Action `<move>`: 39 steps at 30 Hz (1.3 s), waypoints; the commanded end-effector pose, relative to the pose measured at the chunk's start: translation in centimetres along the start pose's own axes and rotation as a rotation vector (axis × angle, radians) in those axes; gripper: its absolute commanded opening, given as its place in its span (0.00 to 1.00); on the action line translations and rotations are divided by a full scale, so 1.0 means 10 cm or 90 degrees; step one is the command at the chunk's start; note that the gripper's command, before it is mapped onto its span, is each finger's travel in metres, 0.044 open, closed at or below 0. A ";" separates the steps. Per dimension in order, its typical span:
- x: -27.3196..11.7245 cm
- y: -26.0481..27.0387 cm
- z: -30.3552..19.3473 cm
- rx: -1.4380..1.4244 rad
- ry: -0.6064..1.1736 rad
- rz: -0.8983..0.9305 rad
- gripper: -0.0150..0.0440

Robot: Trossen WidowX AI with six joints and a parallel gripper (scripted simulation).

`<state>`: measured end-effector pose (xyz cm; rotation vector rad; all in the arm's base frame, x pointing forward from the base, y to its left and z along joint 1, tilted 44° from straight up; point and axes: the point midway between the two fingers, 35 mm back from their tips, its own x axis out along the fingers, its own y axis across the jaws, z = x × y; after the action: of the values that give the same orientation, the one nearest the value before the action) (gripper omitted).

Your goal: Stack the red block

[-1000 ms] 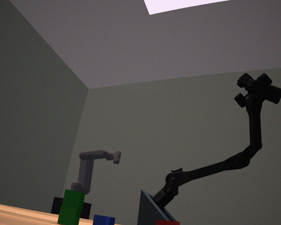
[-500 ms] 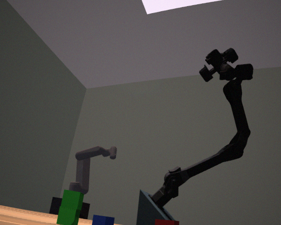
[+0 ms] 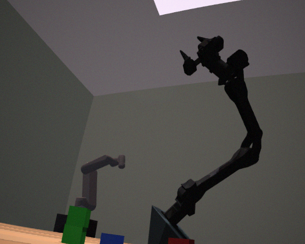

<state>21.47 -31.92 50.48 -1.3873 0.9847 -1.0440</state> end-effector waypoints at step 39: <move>-3.85 3.61 1.99 0.169 0.075 1.520 1.00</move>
<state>31.80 5.26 12.08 0.3826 1.3853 0.6126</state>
